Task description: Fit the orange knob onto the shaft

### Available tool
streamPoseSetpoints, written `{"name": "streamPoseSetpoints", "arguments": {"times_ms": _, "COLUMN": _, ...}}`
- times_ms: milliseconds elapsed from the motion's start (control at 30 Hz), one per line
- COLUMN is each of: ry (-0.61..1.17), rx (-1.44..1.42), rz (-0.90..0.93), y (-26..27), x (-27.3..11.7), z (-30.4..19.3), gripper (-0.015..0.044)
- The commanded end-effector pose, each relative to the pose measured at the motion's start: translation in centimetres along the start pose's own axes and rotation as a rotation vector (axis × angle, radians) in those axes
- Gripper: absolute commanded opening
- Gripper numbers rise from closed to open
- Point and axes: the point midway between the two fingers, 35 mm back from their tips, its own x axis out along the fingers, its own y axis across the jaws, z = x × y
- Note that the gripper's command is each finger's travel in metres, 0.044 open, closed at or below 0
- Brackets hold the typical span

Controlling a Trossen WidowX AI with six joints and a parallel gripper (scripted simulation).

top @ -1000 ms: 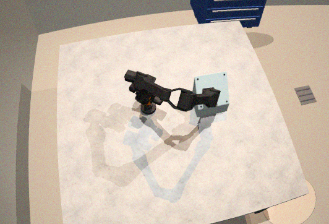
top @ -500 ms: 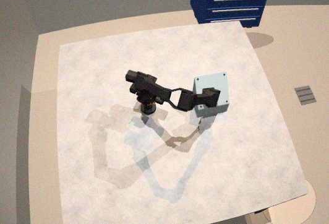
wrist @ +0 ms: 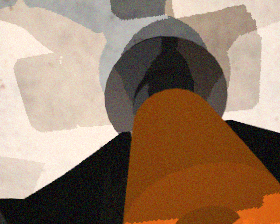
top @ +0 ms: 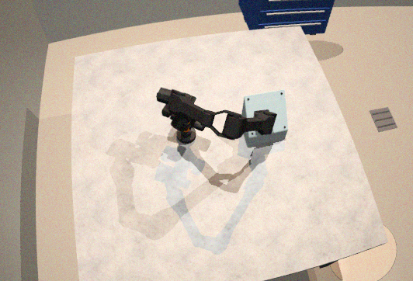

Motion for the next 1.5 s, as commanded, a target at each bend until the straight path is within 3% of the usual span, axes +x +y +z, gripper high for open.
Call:
{"name": "streamPoseSetpoints", "arguments": {"times_ms": 0, "ry": -0.001, "rx": -0.003, "rz": -0.002, "y": -0.11, "x": -0.08, "z": 0.18, "gripper": 0.0000}}
{"name": "streamPoseSetpoints", "arguments": {"times_ms": 1200, "ry": -0.001, "rx": -0.003, "rz": -0.002, "y": -0.07, "x": -0.21, "z": 0.12, "gripper": 0.0000}}
{"name": "streamPoseSetpoints", "arguments": {"times_ms": 1467, "ry": -0.001, "rx": -0.213, "rz": -0.002, "y": -0.33, "x": -0.16, "z": 0.29, "gripper": 0.0000}}
